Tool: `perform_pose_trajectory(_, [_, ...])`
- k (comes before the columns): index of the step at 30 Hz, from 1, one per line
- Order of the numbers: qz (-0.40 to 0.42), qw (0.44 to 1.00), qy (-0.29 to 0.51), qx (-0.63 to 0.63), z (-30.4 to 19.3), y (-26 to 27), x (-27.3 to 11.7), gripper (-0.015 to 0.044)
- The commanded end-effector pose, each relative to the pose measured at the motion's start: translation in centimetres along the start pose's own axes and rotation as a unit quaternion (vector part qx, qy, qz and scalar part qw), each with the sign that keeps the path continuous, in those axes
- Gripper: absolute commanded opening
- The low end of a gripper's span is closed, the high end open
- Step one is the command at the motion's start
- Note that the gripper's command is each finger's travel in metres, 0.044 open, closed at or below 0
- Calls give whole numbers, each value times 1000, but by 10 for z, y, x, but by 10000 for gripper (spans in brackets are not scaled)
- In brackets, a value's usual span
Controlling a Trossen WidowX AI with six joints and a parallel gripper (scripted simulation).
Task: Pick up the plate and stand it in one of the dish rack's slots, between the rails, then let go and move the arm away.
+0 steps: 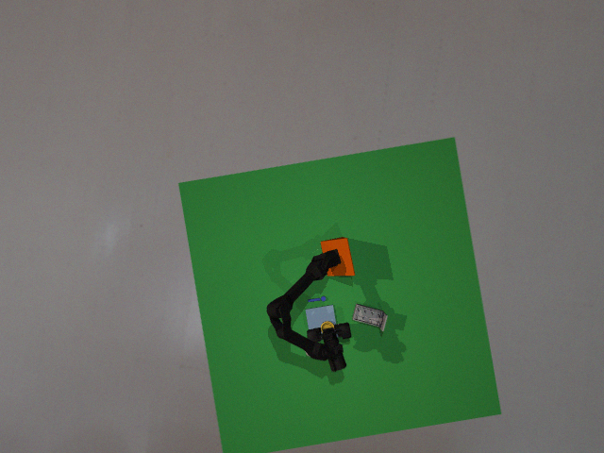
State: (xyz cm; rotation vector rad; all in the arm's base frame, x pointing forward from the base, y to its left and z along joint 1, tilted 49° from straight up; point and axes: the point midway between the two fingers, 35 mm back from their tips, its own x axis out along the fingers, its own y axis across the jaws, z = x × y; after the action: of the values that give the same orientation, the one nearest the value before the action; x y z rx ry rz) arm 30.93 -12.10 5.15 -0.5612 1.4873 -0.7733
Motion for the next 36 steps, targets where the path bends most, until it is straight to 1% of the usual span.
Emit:
perform_pose_trajectory(1, [-1, 1000, -1, -2, 0, 0, -1, 221])
perform_pose_trajectory(9, [7, 1000, -15, -12, 9, 3, -42, 11])
perform_pose_trajectory(10, [8, 1000, -17, -13, 10, 4, -47, 0])
perform_pose_trajectory(20, [16, 999, -34, -27, 13, 6, -102, 0])
perform_pose_trajectory(36, [17, 998, -49, -41, 14, 6, -167, 0])
